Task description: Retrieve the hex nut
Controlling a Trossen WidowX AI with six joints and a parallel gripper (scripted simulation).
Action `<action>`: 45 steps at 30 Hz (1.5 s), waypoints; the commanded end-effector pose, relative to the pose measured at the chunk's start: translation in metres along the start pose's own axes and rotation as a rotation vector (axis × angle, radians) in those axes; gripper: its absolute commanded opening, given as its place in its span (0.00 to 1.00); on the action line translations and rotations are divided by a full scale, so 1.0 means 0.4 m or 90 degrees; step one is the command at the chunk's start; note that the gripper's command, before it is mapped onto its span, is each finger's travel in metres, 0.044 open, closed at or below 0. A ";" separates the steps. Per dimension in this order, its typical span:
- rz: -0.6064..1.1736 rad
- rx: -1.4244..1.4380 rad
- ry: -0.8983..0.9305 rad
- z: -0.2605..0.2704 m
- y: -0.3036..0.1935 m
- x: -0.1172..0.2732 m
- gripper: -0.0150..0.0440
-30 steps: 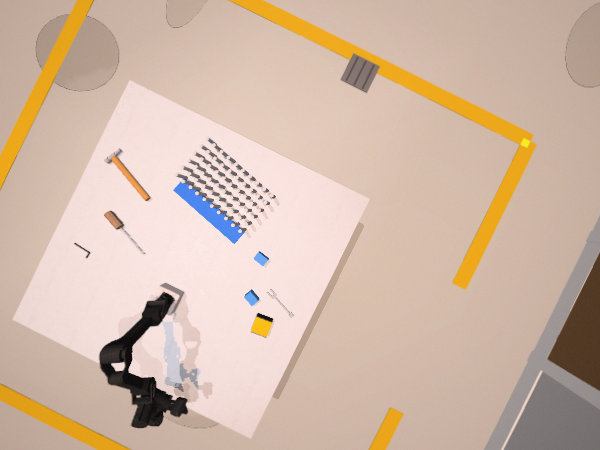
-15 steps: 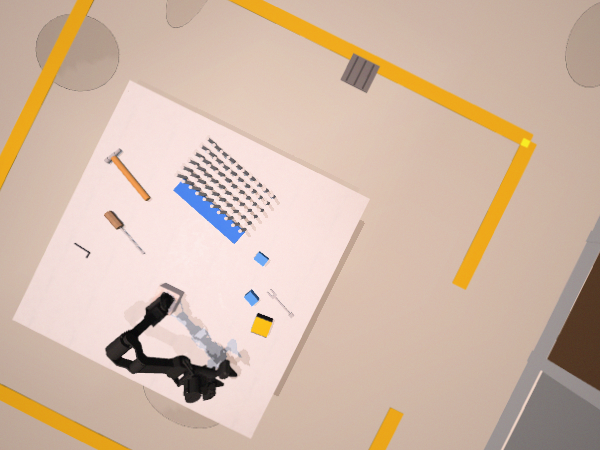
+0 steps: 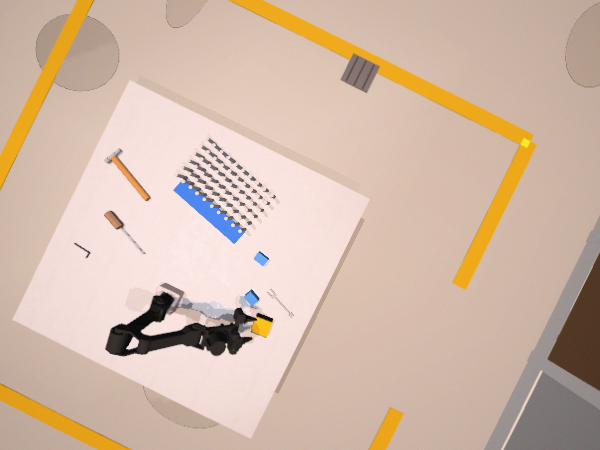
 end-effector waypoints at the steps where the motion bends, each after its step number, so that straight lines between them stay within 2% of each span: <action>1: -0.018 0.098 0.075 0.144 0.004 0.020 1.00; 11: -0.059 0.277 0.246 0.494 -0.061 0.122 1.00; 23: -0.150 0.471 0.463 0.795 -0.220 0.401 1.00; 29: -0.201 0.544 0.561 0.862 -0.305 0.556 1.00; 45: -0.203 0.546 0.564 0.864 -0.308 0.561 1.00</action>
Point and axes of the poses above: the point midway between the two fingers, 35 mm back from their tips, its own x axis back along the fingers, its own z axis across the jaws, y = z × x, the point moved 5 cm from there along x, back along the fingers, and after that the axes turned 10 degrees about x, right-handed, at the moved point
